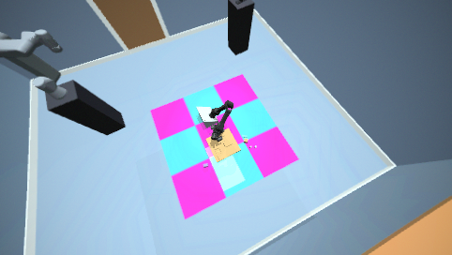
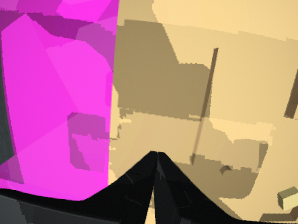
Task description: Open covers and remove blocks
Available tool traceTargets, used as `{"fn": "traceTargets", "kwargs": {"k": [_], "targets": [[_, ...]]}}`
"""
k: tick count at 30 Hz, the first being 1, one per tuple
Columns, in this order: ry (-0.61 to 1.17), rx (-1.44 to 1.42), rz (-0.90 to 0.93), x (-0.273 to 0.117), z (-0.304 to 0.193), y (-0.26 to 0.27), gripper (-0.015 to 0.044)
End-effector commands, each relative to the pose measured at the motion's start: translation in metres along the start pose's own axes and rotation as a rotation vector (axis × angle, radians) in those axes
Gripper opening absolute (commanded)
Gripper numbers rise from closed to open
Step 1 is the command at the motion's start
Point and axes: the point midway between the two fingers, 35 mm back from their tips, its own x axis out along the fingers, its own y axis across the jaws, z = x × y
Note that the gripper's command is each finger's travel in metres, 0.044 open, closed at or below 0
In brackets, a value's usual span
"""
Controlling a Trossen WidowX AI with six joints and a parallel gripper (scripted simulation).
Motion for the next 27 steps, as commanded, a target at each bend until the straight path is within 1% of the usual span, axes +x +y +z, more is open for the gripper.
{"fn": "traceTargets", "kwargs": {"k": [1, 27], "targets": [[-0.005, 0.006, 0.0, 0.005, 0.001, 0.0, 0.0], [-0.007, 0.006, 0.0, 0.031, 0.001, 0.001, 0.0]]}}
